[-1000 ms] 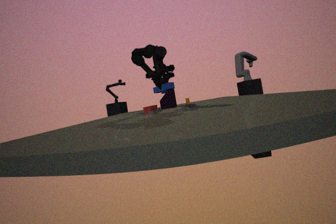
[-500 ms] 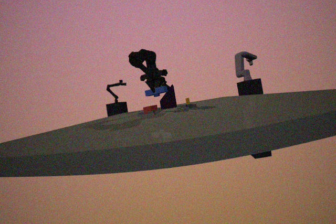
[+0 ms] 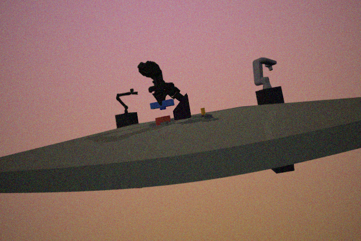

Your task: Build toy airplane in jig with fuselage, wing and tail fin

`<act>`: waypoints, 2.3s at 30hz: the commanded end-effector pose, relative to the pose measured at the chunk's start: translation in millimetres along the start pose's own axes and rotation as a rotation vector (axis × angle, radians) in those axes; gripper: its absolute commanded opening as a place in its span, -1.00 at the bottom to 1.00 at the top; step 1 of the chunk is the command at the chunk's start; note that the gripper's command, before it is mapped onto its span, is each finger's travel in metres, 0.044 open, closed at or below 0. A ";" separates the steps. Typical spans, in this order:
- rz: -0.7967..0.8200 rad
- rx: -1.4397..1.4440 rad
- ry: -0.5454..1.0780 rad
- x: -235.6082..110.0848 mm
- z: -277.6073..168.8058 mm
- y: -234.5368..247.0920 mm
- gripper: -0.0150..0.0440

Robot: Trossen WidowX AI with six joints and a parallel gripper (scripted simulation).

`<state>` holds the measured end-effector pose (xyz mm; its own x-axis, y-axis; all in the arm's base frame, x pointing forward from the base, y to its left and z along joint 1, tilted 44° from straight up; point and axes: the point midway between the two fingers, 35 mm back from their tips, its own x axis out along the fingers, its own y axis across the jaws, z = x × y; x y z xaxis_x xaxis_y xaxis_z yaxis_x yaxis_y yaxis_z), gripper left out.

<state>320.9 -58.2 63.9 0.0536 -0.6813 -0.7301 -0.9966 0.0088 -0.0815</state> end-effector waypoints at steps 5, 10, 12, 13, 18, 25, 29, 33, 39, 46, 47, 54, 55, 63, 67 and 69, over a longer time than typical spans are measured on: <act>0.006 -0.085 0.012 4.7 -14.0 7.0 -0.31; 0.006 -0.085 0.012 4.7 -14.1 7.0 0.13; 0.006 -0.085 0.012 4.7 -14.1 7.0 0.17; 0.006 -0.085 0.012 4.7 -14.1 7.0 0.17; 0.006 -0.085 0.012 4.7 -14.1 7.0 0.17; 0.006 -0.085 0.012 4.7 -14.1 7.0 0.17; 0.006 -0.085 0.012 4.7 -14.1 7.0 0.17; 0.006 -0.085 0.011 8.8 -14.1 6.8 0.17; 0.006 -0.085 0.011 18.5 -14.2 6.5 0.17; 0.006 -0.085 0.012 29.8 -14.5 6.5 0.17; 0.006 -0.085 0.012 31.5 -14.6 6.5 0.17; 0.006 -0.085 0.013 42.6 -15.2 7.0 0.17; 0.006 -0.085 0.013 43.8 -15.3 7.1 0.17; 0.003 -0.080 0.010 42.8 -15.4 5.7 0.15; 0.003 -0.080 0.010 42.8 -15.4 5.7 0.06; 0.003 -0.080 0.010 42.8 -15.4 5.7 -0.12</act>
<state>316.4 -98.7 42.4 0.0501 -0.6888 -0.7232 -0.9986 -0.0478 -0.0236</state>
